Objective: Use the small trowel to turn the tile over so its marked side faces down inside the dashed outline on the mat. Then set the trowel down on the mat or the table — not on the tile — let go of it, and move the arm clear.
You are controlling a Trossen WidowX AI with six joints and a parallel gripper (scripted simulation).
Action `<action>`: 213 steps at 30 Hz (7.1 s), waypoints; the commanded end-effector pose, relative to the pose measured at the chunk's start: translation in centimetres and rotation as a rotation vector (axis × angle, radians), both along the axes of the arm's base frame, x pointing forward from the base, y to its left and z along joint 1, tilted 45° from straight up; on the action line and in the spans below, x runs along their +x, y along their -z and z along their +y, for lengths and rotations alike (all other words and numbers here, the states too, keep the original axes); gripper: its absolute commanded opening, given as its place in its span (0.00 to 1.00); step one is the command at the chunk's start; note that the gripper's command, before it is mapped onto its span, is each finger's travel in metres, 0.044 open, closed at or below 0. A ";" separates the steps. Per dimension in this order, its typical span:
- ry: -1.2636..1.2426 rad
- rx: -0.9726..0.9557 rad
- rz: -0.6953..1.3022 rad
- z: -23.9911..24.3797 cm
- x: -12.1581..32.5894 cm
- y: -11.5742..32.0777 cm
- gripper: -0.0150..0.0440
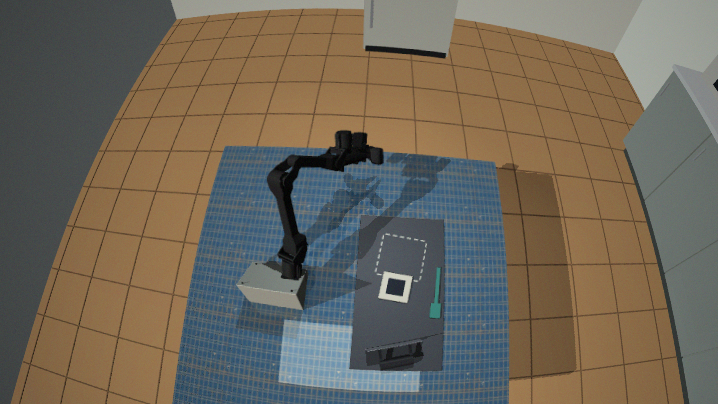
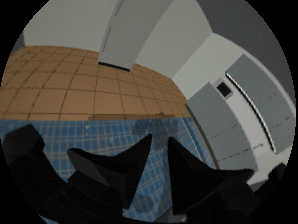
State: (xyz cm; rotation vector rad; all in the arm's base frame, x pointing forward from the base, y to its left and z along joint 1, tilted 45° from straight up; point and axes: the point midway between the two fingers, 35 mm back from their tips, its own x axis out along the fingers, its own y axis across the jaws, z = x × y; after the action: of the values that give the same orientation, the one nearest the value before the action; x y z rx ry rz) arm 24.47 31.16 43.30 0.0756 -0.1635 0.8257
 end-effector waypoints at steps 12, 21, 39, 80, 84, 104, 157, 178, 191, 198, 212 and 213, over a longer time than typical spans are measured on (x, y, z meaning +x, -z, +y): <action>0.210 -0.423 0.145 -4.0 13.5 10.1 0.42; 0.280 -0.662 0.301 -10.6 20.3 17.7 0.42; 0.256 -0.938 0.793 -28.8 25.6 34.9 0.42; -0.138 -0.314 1.483 -52.9 7.9 55.9 0.42; -0.145 -0.308 1.484 -52.7 7.7 56.0 0.42; -0.152 -0.301 1.476 -50.5 7.4 58.4 0.42; -0.160 -0.293 1.472 -44.4 5.5 57.0 0.42; -0.163 -0.292 1.473 -45.4 4.8 53.8 0.42; -0.159 -0.284 1.474 -45.3 4.8 53.9 0.42; -0.159 -0.284 1.474 -45.3 4.8 53.9 0.25; -0.159 -0.284 1.474 -45.3 4.8 53.9 0.39; -0.159 -0.284 1.474 -45.3 4.8 53.9 0.42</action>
State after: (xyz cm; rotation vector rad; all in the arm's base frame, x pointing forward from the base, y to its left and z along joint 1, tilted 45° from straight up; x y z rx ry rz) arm 29.30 -14.14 -10.58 0.4088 1.3548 0.7671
